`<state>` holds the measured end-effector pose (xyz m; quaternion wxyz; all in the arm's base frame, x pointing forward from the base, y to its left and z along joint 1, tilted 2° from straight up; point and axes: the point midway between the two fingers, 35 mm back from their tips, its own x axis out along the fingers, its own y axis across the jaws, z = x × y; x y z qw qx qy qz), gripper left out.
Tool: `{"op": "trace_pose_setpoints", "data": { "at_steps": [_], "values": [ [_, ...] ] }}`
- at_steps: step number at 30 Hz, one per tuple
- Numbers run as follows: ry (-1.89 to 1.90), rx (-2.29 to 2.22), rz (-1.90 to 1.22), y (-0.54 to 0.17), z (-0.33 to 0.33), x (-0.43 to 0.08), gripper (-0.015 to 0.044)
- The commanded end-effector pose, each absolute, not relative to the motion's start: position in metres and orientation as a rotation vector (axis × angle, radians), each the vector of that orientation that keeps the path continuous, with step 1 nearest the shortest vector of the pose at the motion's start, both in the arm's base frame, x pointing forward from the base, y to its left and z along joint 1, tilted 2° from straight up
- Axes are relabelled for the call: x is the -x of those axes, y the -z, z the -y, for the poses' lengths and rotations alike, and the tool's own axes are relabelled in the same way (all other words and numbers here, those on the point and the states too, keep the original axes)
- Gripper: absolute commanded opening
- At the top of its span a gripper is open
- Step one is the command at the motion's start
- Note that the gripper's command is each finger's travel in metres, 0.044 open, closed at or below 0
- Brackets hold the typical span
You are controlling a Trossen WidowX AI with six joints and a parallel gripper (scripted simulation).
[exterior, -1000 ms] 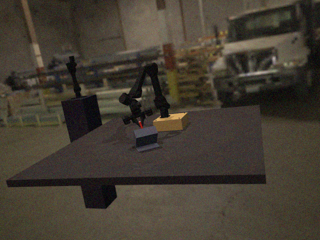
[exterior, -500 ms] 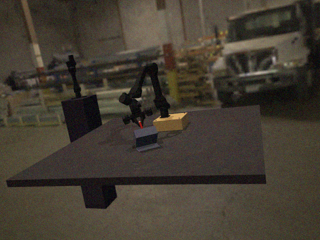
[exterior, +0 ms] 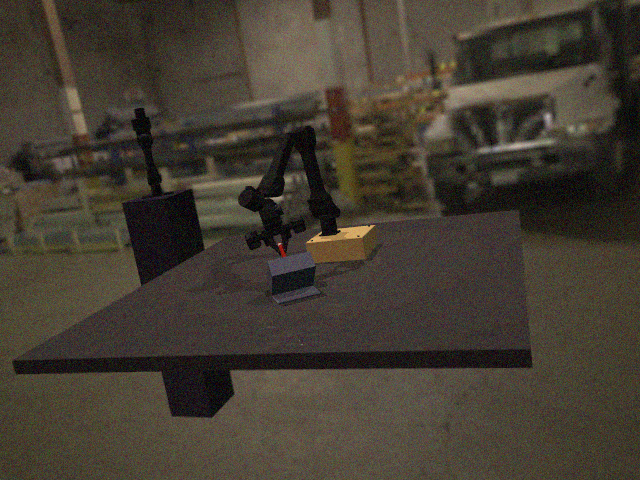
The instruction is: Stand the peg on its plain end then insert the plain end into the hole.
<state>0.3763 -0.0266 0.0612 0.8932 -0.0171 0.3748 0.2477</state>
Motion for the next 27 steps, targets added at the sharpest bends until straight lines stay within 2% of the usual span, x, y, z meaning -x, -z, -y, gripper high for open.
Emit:
{"op": "trace_pose_setpoints", "data": {
  "at_steps": [1, 27],
  "values": [
    [-0.514, 0.033, -0.781, -0.058, 0.0254, -0.3767, 0.0],
    [-0.514, 0.033, -0.78, -0.049, 0.0206, -0.3855, 0.0]
  ]
}}
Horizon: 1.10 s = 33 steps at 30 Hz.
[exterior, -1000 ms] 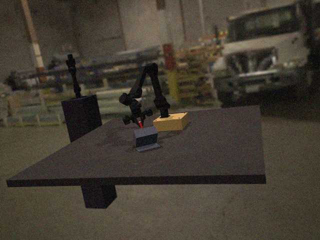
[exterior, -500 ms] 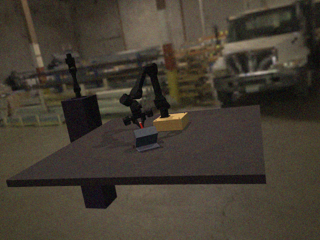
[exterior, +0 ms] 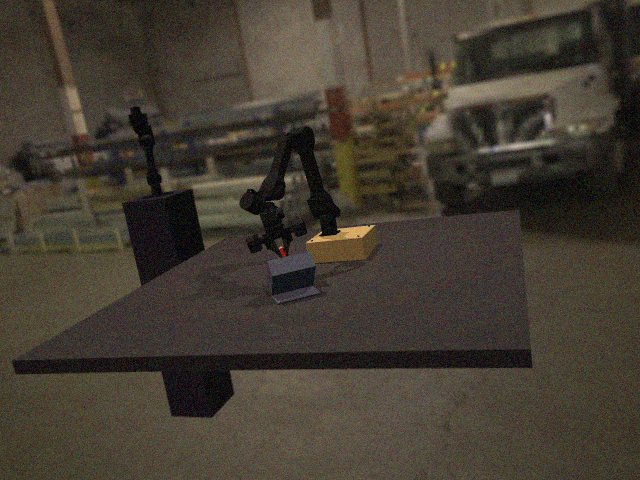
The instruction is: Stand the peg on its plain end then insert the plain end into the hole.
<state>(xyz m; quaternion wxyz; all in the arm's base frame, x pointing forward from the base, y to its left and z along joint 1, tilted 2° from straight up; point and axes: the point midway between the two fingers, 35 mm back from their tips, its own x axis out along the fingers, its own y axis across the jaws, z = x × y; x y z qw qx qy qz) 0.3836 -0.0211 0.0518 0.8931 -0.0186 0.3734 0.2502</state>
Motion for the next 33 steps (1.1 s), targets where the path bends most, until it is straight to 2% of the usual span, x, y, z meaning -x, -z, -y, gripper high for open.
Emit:
{"op": "trace_pose_setpoints", "data": {
  "at_steps": [1, 33],
  "values": [
    [-0.514, 0.033, -0.78, -0.049, 0.02, -0.386, 0.0],
    [-0.514, 0.033, -0.779, -0.037, 0.013, -0.396, 0.0]
  ]
}}
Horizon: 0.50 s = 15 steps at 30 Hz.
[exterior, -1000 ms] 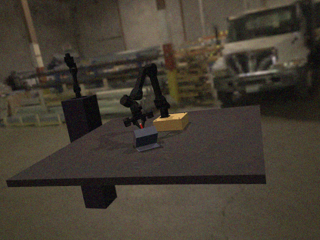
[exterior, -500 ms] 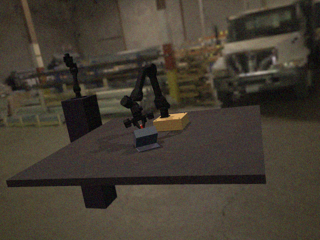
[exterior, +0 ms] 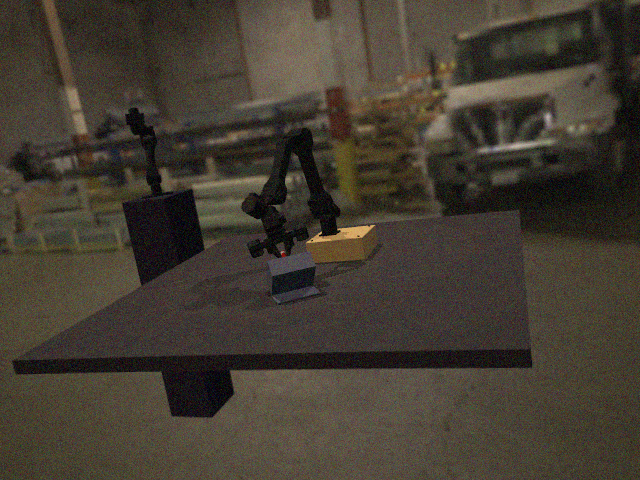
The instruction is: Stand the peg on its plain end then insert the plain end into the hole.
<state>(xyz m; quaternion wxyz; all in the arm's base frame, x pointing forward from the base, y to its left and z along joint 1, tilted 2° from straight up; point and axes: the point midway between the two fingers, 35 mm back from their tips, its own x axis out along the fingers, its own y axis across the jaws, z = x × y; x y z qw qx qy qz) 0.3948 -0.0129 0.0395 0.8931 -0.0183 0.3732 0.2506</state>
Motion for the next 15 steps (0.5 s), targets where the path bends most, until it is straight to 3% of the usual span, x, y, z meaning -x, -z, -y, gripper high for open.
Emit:
{"op": "trace_pose_setpoints", "data": {
  "at_steps": [1, 10, 15],
  "values": [
    [-0.514, 0.033, -0.779, -0.037, 0.0131, -0.3958, 0.0],
    [-0.52, 0.038, -0.775, -0.0388, 0.0128, -0.395, 0.0],
    [-0.52, 0.038, -0.775, -0.0388, 0.0128, -0.395, 0.0131]
  ]
}}
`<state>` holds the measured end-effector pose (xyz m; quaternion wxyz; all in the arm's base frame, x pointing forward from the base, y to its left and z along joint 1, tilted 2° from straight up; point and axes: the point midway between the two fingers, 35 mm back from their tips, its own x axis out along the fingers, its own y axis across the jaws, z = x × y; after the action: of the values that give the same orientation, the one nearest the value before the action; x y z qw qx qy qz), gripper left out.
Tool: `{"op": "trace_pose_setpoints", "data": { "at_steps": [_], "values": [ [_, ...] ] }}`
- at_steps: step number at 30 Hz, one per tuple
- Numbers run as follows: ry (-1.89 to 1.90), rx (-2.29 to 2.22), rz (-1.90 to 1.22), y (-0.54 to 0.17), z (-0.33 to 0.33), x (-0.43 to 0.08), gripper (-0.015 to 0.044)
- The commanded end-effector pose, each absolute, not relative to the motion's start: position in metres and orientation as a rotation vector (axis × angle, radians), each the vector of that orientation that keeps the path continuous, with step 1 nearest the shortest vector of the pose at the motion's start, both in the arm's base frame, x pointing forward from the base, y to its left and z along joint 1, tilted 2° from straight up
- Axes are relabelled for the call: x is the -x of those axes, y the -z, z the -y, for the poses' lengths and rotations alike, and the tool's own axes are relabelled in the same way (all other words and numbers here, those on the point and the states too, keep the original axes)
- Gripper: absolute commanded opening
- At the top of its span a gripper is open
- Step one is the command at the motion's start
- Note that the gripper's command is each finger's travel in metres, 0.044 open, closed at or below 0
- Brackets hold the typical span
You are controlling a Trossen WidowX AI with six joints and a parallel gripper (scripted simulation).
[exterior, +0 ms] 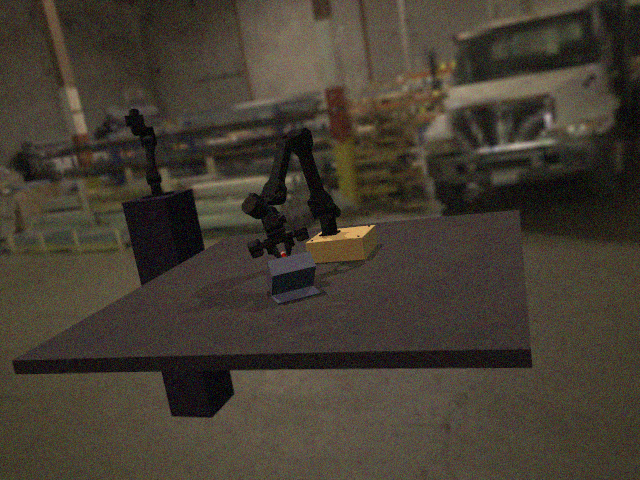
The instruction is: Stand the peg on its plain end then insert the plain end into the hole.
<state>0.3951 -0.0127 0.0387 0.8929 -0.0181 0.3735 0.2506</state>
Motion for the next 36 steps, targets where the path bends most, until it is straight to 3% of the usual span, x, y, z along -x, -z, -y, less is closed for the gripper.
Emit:
{"op": "trace_pose_setpoints", "data": {
  "at_steps": [1, 12, 36],
  "values": [
    [-0.52, 0.038, -0.775, -0.039, 0.013, -0.395, 0.0157],
    [-0.519, 0.038, -0.776, -0.042, 0.015, -0.393, 0.044],
    [-0.514, 0.036, -0.787, -0.071, 0.038, -0.371, 0.044]
  ]
}}
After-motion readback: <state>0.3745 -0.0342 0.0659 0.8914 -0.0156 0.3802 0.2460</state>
